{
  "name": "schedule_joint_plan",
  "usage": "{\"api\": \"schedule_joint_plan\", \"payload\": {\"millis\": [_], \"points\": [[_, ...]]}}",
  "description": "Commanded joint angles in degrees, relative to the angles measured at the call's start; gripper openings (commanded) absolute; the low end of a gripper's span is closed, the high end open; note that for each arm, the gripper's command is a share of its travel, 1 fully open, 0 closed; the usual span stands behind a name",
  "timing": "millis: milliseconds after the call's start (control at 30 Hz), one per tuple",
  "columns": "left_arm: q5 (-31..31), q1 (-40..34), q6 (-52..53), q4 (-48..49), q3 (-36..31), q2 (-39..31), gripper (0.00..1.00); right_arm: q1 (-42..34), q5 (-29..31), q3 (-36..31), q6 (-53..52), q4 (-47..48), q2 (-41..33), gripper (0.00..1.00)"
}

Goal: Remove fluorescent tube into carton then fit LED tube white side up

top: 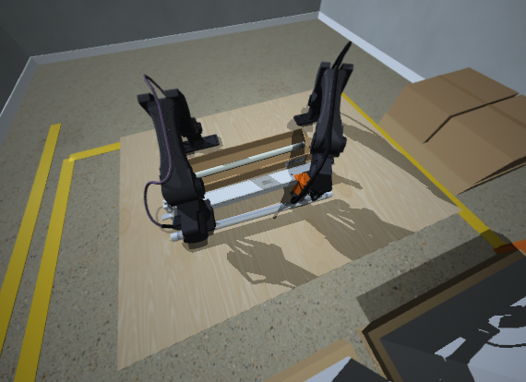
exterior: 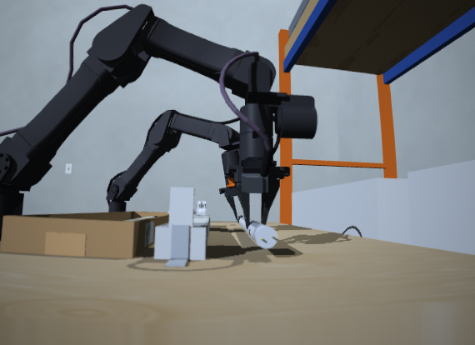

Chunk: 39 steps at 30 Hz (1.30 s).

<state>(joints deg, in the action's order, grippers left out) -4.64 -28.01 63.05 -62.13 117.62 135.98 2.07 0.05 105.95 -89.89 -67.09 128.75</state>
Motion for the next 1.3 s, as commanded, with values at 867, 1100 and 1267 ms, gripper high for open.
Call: {"api": "schedule_joint_plan", "payload": {"millis": [867,1100,1267], "points": [[-0.2,-0.6,-0.6,-0.8,3.4,-3.2,0.11,0.5,0.7,0.3,0.2,-2.4,-2.3,0.11],[0.0,-0.2,-0.7,0.1,0.8,-3.4,0.11,0.5,0.7,0.4,0.3,-1.0,-2.7,0.11],[-1.0,-0.9,-0.7,1.6,-1.1,-4.0,0.11,0.5,0.7,-1.5,0.2,1.0,-3.4,0.11]]}}
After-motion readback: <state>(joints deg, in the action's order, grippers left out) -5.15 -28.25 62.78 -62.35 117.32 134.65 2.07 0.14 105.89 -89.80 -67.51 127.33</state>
